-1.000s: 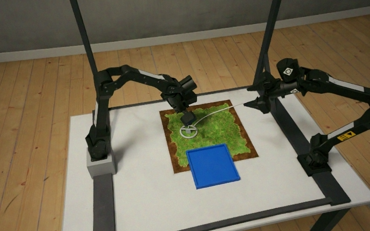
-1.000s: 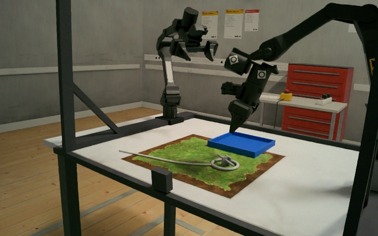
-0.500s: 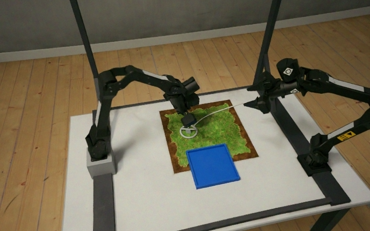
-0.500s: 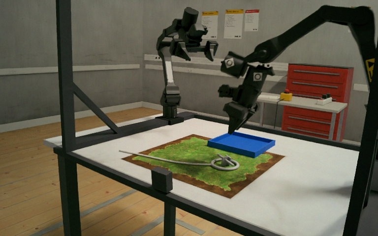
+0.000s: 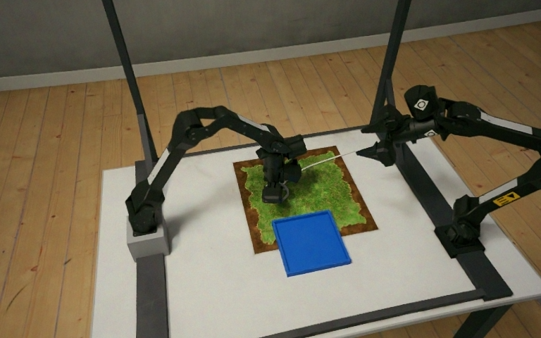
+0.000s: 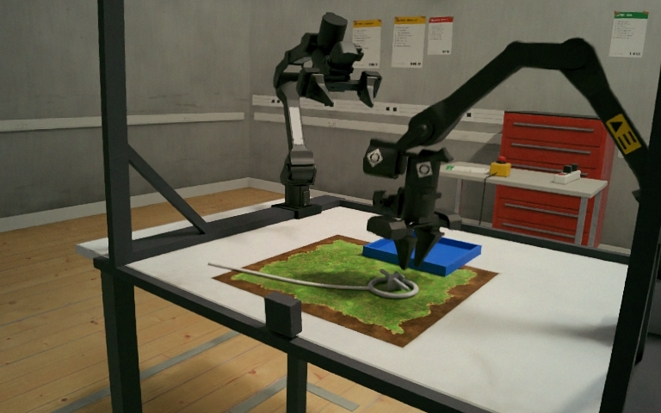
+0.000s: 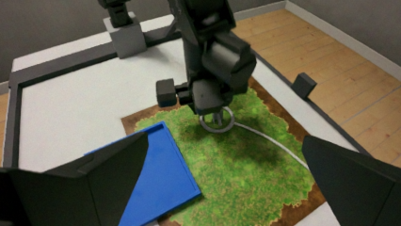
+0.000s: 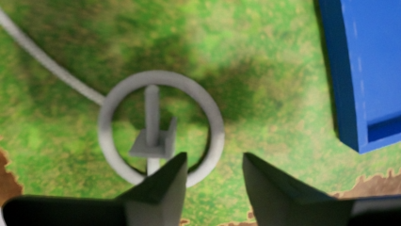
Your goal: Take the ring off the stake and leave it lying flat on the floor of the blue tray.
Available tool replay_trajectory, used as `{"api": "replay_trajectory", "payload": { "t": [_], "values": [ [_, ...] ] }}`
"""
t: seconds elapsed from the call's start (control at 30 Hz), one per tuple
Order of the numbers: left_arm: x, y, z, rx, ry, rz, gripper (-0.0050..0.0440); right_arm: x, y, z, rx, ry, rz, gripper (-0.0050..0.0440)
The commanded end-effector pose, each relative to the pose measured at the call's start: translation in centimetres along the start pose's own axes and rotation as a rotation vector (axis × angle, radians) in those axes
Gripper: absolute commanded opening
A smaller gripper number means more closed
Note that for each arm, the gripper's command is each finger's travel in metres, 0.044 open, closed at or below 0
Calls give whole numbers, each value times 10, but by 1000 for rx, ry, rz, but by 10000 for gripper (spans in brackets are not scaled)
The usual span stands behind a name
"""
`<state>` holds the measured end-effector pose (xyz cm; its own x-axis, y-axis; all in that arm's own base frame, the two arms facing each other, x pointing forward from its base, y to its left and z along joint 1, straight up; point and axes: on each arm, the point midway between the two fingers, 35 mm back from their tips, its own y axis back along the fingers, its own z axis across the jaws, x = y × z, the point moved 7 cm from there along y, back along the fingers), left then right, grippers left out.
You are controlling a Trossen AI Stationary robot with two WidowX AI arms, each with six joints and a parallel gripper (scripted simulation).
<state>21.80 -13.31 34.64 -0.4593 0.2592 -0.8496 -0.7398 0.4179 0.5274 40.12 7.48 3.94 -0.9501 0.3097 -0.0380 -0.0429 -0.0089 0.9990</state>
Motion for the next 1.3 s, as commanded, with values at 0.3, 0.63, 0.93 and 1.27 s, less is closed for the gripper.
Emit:
{"api": "replay_trajectory", "payload": {
  "t": [0.3, 0.63, 0.93, 1.27],
  "values": [
    [-3, 4, 0, 0, 1, -17, 440, -7, -11, 1, 14, -73, 20, 146],
    [-3, 4, 0, 0, 1, -17, 440, -8, -24, 1, 11, -70, 14, 126],
    [-3, 4, 0, 0, 1, -17, 440, -8, -21, 2, 6, -67, 8, 86],
    [-3, 4, 0, 0, 1, -17, 440, -7, -21, 1, 6, -67, 8, 26]
  ]
}}
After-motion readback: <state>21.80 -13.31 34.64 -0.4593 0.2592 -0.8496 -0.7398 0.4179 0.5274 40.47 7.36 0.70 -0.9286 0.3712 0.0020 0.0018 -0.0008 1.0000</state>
